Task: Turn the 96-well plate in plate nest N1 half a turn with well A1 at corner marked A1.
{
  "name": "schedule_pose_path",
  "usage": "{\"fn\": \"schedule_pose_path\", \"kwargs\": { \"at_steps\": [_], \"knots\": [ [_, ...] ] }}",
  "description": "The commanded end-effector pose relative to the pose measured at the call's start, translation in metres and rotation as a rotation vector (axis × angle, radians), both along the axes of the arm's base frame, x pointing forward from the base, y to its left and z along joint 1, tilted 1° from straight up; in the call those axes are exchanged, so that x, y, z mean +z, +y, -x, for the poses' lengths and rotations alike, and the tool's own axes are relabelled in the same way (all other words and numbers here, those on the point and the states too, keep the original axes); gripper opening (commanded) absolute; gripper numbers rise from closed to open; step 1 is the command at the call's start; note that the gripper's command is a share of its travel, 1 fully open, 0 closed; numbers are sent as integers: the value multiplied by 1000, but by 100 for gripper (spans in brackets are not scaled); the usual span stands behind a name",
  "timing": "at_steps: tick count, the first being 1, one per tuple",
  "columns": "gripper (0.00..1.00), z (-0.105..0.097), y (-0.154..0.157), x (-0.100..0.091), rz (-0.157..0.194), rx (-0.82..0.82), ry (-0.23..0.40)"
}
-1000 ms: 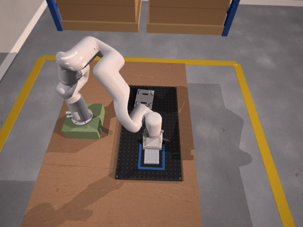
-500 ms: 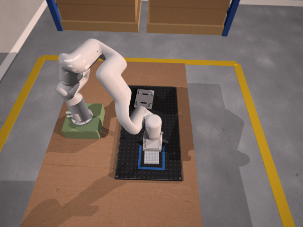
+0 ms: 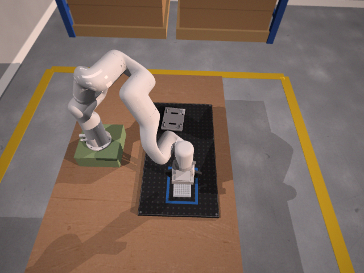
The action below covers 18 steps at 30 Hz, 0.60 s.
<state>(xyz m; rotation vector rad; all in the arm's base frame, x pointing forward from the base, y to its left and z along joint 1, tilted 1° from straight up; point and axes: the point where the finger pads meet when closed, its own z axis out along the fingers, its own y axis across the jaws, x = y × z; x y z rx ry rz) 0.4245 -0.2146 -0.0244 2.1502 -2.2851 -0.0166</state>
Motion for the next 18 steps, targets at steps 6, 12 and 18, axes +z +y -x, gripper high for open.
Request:
{"fn": "schedule_pose_path", "kwargs": {
  "at_steps": [6, 12, 18],
  "knots": [
    [100, -1, -1, -9, 8, 0, 0],
    [100, -1, -1, -19, 8, 0, 0],
    [100, -1, -1, -19, 8, 0, 0]
  ]
}}
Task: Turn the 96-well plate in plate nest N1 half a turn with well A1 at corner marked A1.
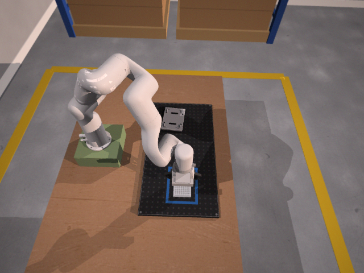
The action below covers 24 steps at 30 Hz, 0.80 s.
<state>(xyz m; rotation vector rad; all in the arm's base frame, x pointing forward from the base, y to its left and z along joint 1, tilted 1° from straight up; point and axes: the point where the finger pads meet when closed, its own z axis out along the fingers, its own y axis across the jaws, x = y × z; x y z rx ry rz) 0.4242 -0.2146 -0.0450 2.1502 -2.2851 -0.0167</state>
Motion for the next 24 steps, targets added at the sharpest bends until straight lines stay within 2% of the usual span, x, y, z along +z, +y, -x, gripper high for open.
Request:
{"fn": "schedule_pose_path", "kwargs": {
  "at_steps": [1, 24],
  "knots": [
    [100, -1, -1, 1, 8, 0, 0],
    [100, -1, -1, -9, 8, 0, 0]
  ]
}}
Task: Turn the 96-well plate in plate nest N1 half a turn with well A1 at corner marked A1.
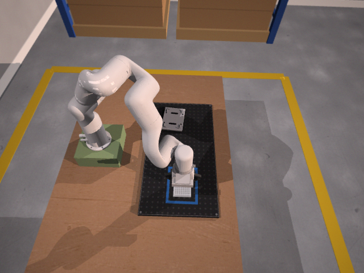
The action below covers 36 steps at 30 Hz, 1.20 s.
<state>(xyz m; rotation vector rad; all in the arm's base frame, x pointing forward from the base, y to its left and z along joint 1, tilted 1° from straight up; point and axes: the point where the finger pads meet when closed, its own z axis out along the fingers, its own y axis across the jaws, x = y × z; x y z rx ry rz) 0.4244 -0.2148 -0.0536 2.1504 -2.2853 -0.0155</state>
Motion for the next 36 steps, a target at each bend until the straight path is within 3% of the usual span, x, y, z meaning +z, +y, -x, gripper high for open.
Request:
{"fn": "schedule_pose_path", "kwargs": {
  "at_steps": [1, 33, 34, 36],
  "knots": [
    [100, -1, -1, -1, 8, 0, 0],
    [100, -1, -1, -10, 8, 0, 0],
    [0, -1, -1, -9, 8, 0, 0],
    [0, -1, -1, -9, 8, 0, 0]
  ]
}}
